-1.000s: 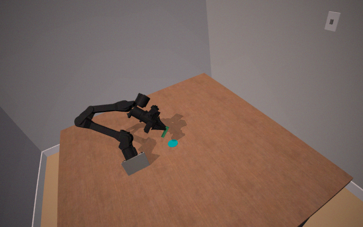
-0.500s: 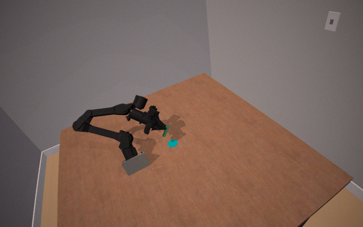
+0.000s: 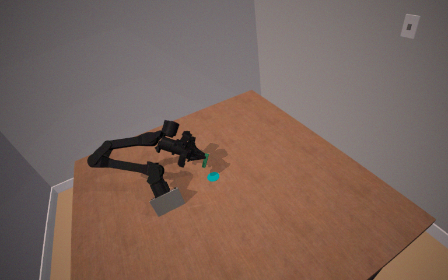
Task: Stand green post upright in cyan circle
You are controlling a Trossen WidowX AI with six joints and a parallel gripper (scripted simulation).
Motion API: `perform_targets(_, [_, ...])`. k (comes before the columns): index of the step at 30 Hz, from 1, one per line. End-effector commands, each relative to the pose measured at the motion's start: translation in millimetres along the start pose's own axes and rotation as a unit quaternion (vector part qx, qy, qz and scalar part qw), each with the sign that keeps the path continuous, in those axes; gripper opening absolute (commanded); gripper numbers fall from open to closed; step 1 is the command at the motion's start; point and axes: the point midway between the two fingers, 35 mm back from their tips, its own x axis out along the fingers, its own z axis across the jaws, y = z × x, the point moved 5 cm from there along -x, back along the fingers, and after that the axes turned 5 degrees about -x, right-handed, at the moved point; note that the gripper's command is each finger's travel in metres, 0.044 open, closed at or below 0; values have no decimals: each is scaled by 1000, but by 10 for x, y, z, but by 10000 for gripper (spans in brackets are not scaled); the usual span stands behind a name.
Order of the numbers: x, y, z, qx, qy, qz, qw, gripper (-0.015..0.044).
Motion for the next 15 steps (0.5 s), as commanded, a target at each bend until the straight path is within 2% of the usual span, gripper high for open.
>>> perform_targets(1, [0, 10, -8, 9, -2, -17, 1000, 23])
perform_targets(15, [-4, 35, -14, 35, -17, -62, 997, 23])
